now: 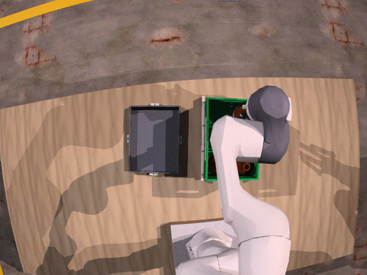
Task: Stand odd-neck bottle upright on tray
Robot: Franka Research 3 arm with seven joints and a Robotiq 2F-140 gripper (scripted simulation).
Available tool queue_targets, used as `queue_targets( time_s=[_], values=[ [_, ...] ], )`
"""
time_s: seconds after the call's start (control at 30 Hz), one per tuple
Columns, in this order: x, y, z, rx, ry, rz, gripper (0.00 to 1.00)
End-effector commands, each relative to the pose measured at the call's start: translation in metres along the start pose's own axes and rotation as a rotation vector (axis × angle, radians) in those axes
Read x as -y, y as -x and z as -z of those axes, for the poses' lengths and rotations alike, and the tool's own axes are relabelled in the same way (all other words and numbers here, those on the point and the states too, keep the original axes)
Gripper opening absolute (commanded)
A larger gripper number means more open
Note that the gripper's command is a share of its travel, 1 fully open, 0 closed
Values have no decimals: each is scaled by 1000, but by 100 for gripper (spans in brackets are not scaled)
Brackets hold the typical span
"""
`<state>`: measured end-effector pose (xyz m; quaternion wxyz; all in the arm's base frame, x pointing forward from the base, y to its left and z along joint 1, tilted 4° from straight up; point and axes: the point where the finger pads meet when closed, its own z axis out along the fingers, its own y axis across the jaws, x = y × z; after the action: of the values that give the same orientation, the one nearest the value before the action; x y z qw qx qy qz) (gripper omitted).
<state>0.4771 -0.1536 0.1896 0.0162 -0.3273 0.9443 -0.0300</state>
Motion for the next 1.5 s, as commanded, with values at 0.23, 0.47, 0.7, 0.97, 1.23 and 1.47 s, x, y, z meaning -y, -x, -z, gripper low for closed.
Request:
queue_targets(
  time_s=[0.23,0.47,0.7,0.97,1.23,1.47],
  values=[
    [2,1,4,1,-7,-3,10],
    [2,1,4,1,-7,-3,10],
    [2,1,4,1,-7,-3,10],
    [2,1,4,1,-7,-3,10],
    [2,1,8,1,-7,-3,10],
    [3,1,12,1,-7,-3,10]
  ],
)
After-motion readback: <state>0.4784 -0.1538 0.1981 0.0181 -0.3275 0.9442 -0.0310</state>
